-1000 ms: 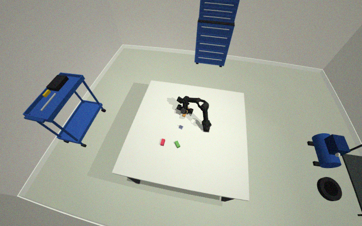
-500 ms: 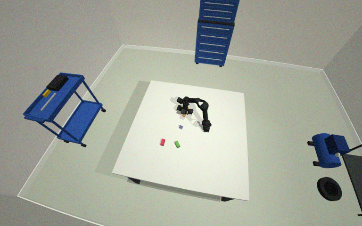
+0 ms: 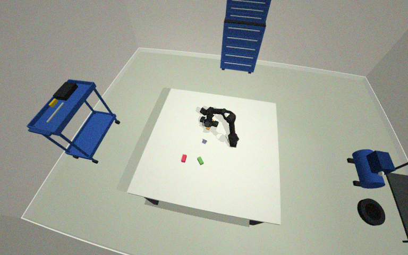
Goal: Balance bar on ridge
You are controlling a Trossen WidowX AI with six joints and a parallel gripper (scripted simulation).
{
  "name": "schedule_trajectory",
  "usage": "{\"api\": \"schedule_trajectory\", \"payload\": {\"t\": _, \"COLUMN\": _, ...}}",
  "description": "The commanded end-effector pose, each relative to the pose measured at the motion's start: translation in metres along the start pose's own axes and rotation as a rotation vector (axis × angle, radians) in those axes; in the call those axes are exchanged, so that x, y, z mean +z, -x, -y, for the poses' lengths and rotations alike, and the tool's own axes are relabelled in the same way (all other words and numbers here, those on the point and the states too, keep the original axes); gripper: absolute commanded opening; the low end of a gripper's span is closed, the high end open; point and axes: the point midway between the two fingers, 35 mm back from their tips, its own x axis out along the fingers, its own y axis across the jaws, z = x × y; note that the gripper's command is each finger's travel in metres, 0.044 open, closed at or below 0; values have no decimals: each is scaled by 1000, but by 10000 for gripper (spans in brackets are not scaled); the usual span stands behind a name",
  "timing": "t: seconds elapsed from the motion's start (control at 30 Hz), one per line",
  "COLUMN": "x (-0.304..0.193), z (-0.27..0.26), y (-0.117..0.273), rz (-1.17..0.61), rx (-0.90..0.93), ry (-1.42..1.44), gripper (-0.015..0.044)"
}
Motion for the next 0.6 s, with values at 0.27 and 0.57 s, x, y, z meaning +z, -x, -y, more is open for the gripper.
{"api": "schedule_trajectory", "payload": {"t": 0.27, "x": 0, "z": 1, "y": 9, "rz": 0, "rx": 0, "ry": 0, "gripper": 0}}
{"api": "schedule_trajectory", "payload": {"t": 0.57, "x": -1, "z": 4, "y": 32, "rz": 2, "rx": 0, "ry": 1, "gripper": 0}}
